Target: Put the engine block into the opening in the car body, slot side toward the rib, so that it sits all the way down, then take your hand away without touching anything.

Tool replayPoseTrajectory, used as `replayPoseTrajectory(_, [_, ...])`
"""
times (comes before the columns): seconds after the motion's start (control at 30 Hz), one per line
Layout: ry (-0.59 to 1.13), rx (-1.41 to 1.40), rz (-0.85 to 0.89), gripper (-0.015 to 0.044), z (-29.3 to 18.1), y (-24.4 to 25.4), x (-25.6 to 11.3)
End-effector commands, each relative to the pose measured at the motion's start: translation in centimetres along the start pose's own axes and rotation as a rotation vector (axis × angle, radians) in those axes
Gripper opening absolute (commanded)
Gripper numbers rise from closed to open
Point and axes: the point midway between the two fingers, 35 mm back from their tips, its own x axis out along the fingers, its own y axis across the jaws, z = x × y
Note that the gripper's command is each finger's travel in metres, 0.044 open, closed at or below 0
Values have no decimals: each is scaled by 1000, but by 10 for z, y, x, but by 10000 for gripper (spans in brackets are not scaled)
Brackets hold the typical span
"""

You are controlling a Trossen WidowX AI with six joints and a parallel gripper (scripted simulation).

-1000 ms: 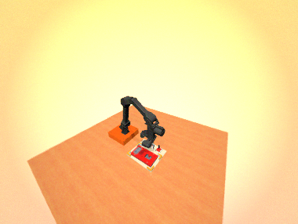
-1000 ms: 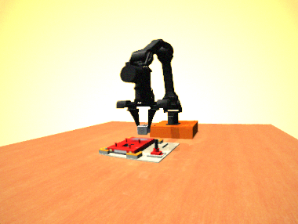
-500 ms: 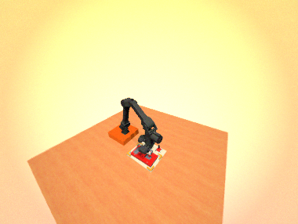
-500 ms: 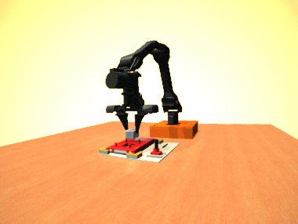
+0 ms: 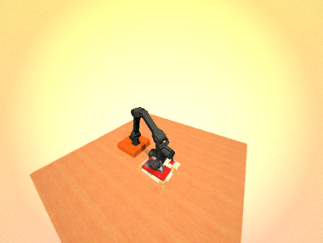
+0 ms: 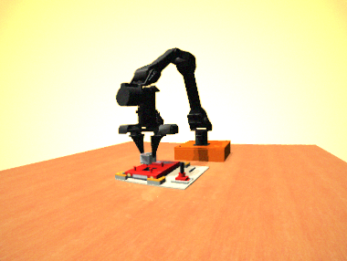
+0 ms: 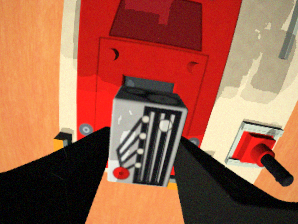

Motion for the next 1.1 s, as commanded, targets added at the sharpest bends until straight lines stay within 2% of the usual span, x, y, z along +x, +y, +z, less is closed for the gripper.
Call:
replayPoseTrajectory(0.0, [1,-6,2,160,0,1,0])
replayPoseTrajectory(1.07, [1,-2,2,160,-1,1,0])
